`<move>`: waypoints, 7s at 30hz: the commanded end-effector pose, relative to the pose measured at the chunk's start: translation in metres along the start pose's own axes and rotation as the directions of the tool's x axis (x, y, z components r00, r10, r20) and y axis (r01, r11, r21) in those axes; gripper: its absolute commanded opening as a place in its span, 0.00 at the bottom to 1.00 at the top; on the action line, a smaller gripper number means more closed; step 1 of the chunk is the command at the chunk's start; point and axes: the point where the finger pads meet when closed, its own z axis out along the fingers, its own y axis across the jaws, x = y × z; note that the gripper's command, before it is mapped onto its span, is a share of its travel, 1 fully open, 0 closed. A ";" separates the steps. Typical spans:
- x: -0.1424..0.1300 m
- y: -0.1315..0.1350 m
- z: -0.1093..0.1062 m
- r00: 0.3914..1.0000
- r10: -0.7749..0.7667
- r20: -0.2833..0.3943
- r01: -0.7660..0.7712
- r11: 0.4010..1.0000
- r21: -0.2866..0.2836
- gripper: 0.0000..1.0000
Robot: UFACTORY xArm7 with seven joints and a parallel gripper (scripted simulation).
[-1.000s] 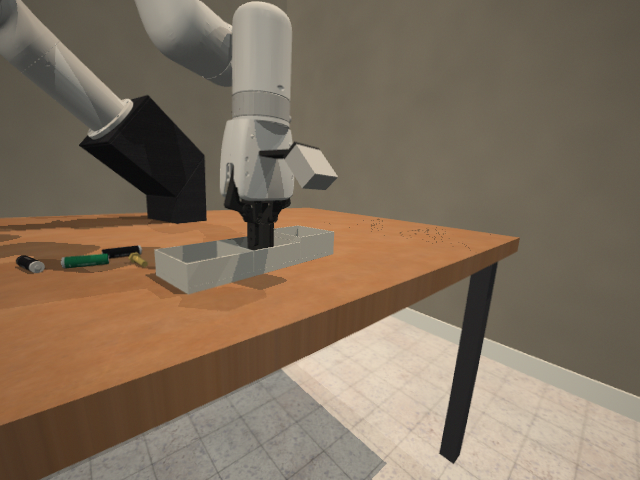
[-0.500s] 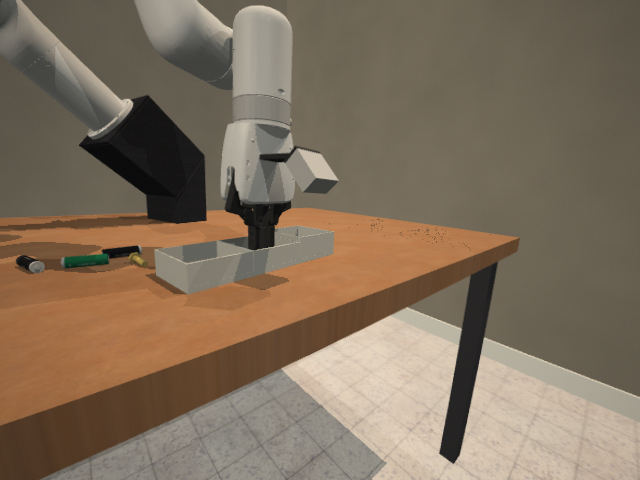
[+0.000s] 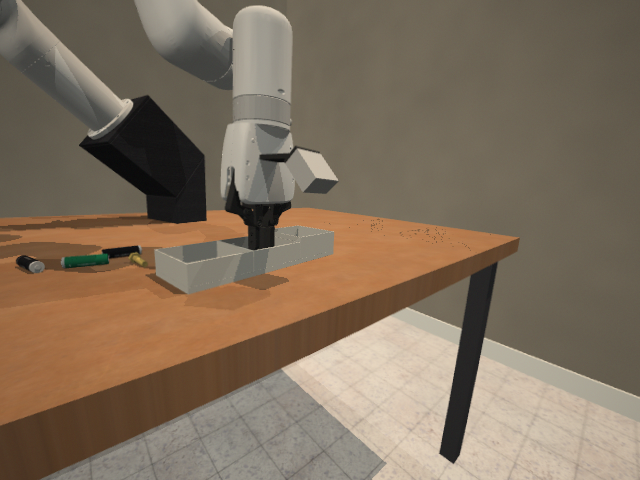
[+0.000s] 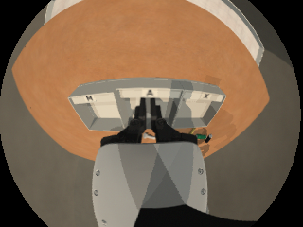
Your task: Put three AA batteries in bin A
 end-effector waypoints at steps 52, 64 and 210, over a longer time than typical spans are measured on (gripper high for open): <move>0.002 -0.001 -0.054 1.000 0.000 -0.004 0.000 1.000 0.002 0.07; 0.001 -0.041 -0.054 1.000 0.000 -0.004 0.000 1.000 0.002 0.07; 0.000 -0.085 -0.186 1.000 0.000 -0.004 0.000 1.000 0.003 0.07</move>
